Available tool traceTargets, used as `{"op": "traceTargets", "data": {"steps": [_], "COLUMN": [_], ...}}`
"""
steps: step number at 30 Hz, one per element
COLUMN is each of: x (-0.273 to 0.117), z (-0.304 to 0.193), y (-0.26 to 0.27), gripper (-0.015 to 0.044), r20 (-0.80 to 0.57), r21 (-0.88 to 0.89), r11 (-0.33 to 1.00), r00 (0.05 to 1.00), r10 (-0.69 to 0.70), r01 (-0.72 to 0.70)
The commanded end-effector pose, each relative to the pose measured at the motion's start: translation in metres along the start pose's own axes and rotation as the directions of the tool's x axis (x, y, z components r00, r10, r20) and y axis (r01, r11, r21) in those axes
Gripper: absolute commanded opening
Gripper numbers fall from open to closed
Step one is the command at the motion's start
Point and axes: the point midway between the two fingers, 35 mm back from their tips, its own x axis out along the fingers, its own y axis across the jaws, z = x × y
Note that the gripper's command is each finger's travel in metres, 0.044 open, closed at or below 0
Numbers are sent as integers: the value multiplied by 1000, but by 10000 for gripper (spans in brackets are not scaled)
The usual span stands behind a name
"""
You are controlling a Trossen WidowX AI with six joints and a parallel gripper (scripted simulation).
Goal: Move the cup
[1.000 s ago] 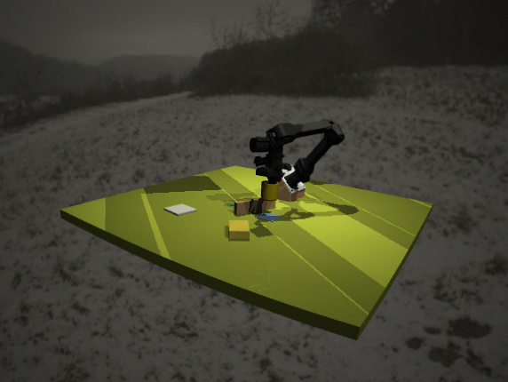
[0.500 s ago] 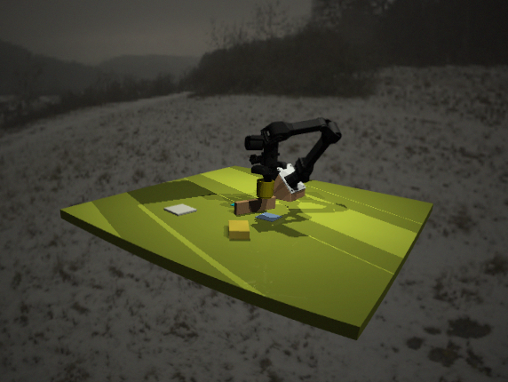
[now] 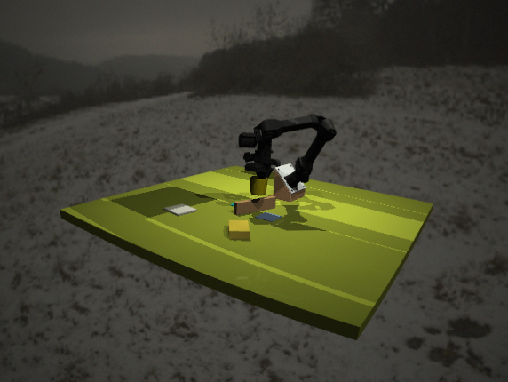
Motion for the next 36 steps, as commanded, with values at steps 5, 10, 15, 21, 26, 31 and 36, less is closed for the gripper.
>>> {"op": "traceTargets", "data": {"steps": [5, 10, 15, 21, 26, 31, 36], "x": [0, -1, -2, -2, -2, -3, -3], "z": [21, 35, 48, 65, 78, 91, 103], "y": [-9, -15, -20, -28, -34, -40, -46], "gripper": [0, 0, 0, 0, 0, 0, 0], "r20": [2, 3, 4, 4, 5, 6, 6], "r21": [-3, -3, -3, -3, -3, -3, -3], "r11": [1000, 1000, 1000, 1000, 1000, 1000, 1000], "r00": [1000, 1000, 1000, 1000, 1000, 1000, 1000], "r10": [-2, -2, -3, -3, -3, -3, -3], "r01": [2, 2, 3, 3, 3, 3, 3]}}
